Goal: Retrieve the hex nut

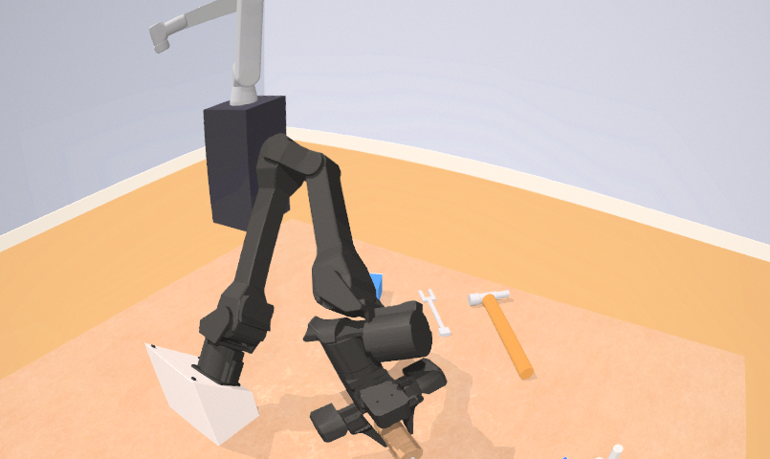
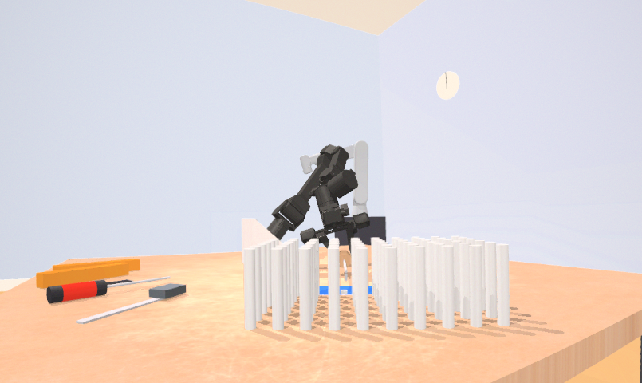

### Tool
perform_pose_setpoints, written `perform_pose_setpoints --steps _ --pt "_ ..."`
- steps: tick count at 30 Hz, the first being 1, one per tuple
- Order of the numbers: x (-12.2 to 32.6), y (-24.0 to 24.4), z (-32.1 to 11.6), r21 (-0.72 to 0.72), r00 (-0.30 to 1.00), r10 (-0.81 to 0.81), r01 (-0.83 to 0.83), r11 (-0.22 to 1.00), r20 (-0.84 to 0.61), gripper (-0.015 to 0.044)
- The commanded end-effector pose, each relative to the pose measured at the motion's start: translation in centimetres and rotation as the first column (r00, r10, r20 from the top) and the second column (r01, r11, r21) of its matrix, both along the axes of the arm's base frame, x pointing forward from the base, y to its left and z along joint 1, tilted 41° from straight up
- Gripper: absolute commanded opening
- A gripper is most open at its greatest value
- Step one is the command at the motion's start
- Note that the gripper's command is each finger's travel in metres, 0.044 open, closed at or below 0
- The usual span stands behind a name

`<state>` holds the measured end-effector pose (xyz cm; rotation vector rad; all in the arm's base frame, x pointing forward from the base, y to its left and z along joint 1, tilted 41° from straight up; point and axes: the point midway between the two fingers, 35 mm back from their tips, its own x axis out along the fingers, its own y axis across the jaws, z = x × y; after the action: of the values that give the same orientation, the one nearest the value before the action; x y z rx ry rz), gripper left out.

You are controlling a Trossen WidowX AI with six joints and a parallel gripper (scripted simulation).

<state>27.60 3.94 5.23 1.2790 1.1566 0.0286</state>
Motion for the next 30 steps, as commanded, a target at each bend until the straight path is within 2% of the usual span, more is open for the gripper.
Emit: perform_pose_setpoints --steps 1,11,30 --pt "-0.8 0.4 0.5 0.001 1.000 -0.001 0.001 1.000 0.000 0.0000" --pt "-2.4 0.7 1.4 -0.001 1.000 -0.004 0.004 1.000 -0.005 0.0000" --pt "-2.2 -4.8 7.1 -0.019 1.000 0.003 -0.004 1.000 -0.016 0.0000"
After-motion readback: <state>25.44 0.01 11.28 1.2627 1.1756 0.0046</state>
